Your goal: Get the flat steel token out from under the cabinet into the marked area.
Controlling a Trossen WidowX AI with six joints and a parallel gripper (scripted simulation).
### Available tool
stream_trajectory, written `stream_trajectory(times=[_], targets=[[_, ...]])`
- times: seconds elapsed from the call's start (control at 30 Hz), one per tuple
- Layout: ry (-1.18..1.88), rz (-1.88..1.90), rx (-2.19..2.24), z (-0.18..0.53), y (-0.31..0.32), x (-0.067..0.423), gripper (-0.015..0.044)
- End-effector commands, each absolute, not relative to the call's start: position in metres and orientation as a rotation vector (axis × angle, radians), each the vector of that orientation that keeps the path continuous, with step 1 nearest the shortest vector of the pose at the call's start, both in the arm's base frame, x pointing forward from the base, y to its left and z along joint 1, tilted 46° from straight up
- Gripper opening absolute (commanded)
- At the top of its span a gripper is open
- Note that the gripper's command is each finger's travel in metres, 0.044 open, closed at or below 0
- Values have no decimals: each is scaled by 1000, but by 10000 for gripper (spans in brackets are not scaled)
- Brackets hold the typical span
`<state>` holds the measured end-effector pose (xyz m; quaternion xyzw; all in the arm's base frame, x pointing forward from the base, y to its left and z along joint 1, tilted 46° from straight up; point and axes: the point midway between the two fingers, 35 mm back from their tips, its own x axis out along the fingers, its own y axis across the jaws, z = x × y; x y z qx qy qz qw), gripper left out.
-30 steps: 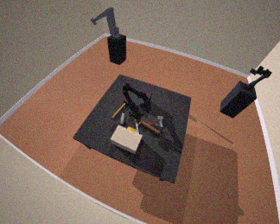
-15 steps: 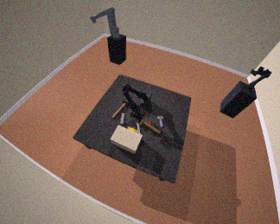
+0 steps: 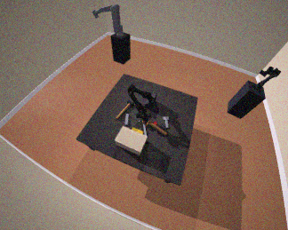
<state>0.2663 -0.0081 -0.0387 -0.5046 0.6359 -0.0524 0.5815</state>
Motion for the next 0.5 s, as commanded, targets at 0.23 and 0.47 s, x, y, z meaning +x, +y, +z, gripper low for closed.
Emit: stream_trajectory(times=[0.23, 0.47], targets=[[1487, -109, -1182, -50, 3, 263, 0], [1487, -109, -1182, -54, 7, 263, 0]])
